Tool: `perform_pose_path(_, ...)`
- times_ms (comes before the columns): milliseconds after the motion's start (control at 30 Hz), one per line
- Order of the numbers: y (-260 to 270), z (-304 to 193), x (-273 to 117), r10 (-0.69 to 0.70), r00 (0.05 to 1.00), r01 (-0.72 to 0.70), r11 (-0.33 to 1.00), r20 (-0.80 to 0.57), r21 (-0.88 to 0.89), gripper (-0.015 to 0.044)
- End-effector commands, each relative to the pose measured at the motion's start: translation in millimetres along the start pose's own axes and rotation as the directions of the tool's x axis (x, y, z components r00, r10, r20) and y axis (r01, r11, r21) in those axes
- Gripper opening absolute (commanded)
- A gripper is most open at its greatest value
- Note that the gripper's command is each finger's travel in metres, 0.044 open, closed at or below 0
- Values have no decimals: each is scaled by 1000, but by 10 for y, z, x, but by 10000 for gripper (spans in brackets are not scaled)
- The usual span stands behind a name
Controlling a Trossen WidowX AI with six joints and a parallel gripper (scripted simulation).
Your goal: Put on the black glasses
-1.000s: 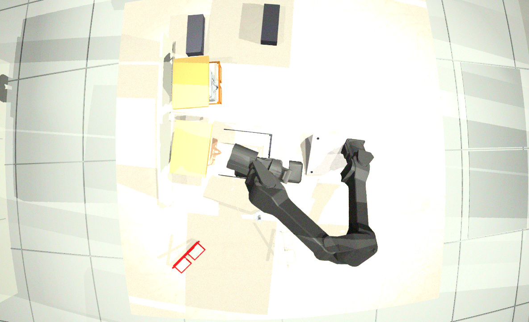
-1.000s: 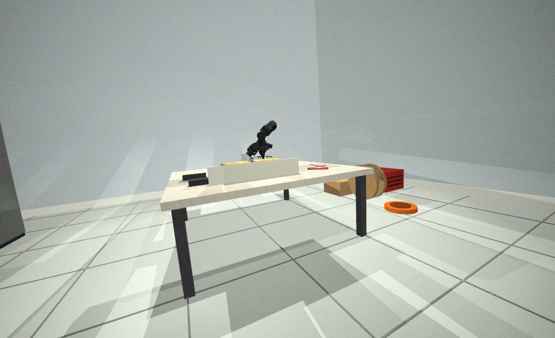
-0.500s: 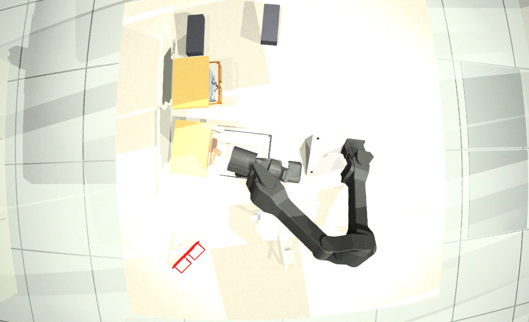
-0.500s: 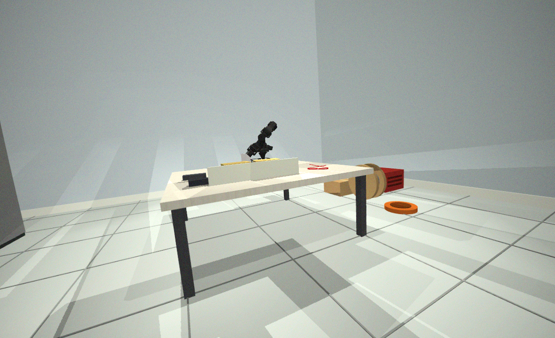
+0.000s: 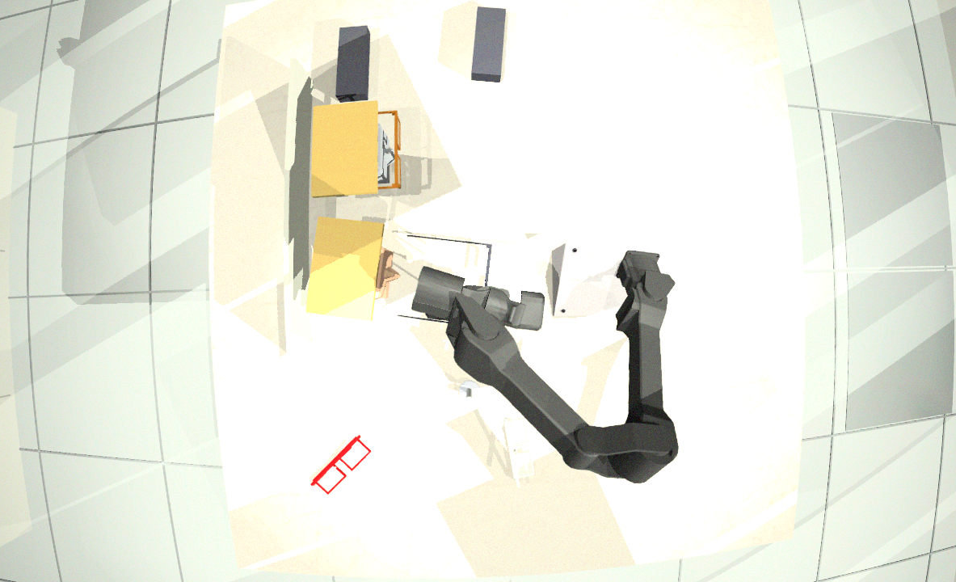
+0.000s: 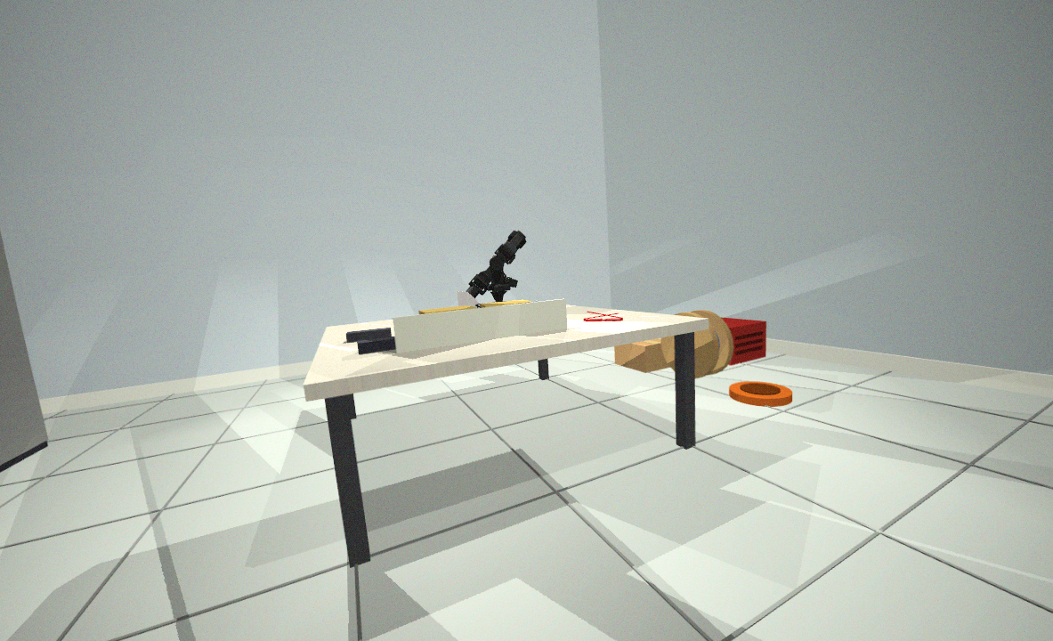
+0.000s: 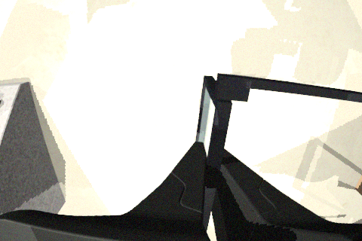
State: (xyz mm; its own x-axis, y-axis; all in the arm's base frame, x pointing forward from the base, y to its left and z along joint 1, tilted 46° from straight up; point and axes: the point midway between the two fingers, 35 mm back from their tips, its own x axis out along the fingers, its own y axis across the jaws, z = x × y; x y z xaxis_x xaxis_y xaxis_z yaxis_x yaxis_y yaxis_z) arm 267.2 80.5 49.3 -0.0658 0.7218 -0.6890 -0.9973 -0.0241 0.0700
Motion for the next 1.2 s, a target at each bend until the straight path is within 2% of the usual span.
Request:
perform_pose_path(0,-22,3,9,1,1000,-1,1000,6,7,0)
perform_pose_path(1167,-510,0,22,-12,1000,12,1000,6,6,0)
